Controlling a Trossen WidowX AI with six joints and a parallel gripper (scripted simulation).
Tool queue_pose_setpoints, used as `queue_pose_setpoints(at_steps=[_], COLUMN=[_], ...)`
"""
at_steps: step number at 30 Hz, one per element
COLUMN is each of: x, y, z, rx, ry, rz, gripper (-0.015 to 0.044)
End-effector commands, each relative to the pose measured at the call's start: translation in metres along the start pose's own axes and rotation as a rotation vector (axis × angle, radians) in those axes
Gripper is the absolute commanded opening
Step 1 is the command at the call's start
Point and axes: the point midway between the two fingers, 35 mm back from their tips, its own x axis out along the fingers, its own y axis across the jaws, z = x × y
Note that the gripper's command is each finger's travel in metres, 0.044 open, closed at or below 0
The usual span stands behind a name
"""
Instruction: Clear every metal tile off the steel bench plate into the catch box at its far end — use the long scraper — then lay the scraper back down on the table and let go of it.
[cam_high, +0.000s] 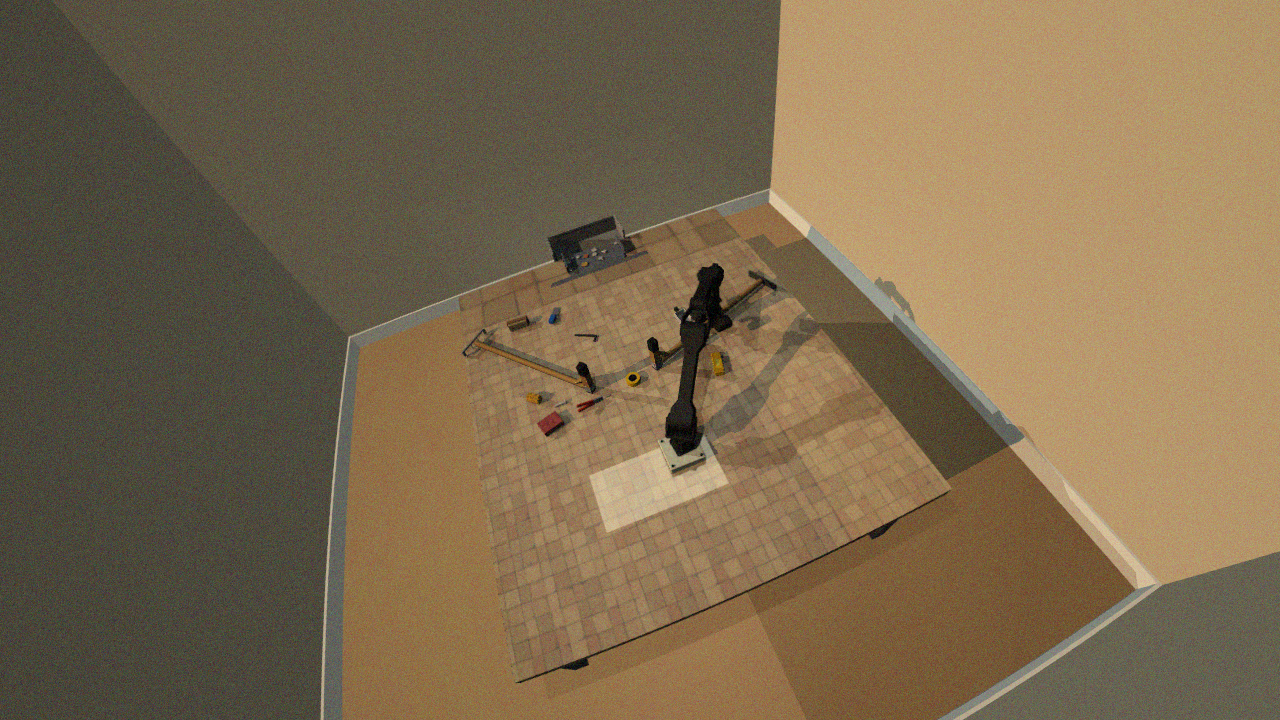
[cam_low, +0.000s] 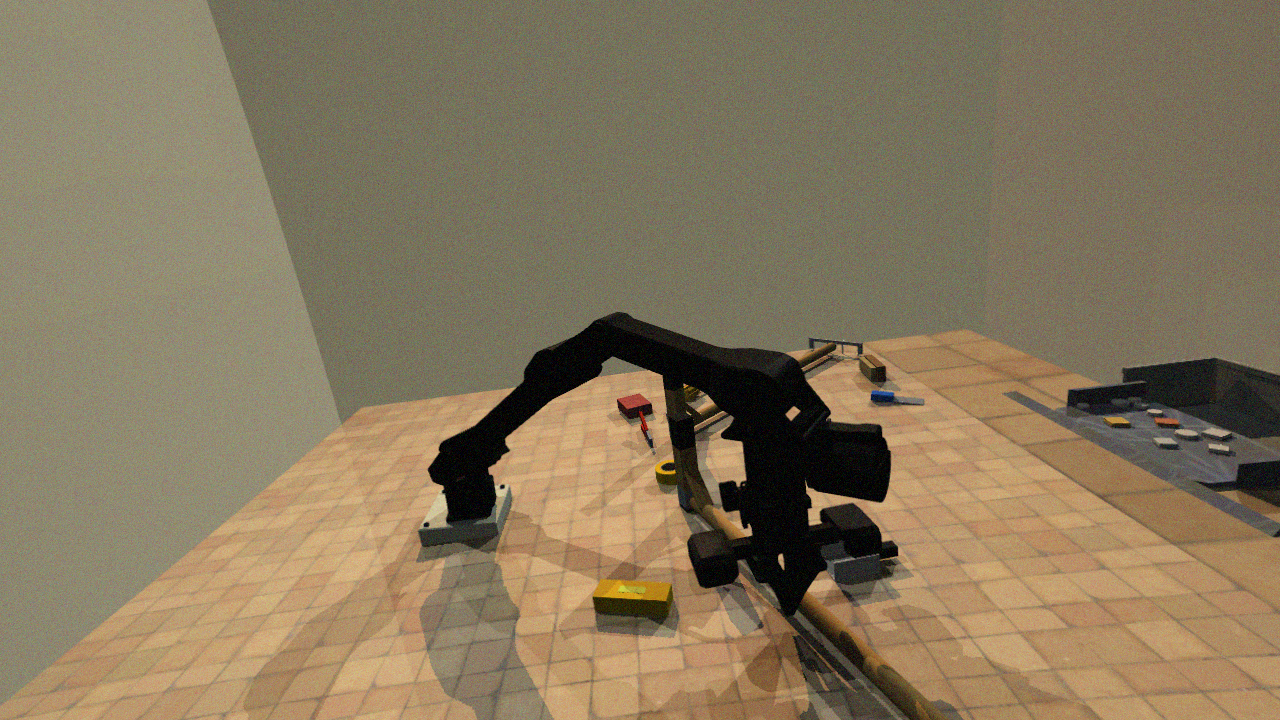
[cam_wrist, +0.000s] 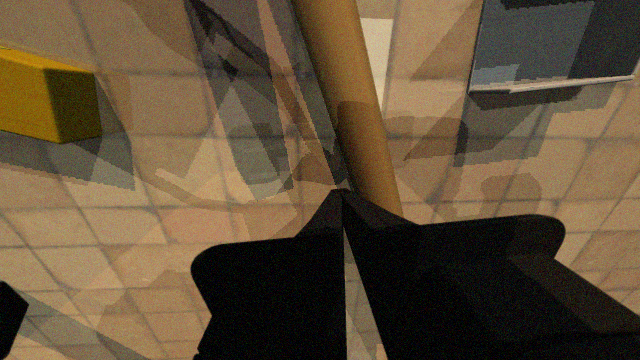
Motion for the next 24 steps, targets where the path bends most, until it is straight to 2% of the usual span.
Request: queue_pose_setpoints(at_steps=[1, 18, 24], x=[0.002, -0.056, -0.059], y=[-0.007, 0.001, 0.001], z=[0.002, 0.002, 0.003], rx=[0.000, 0.000, 0.017], ry=[0.002, 0.037, 0.039], rz=[-0.004, -0.042, -0.045], gripper=[0.0000, 0.0000, 0.0000])
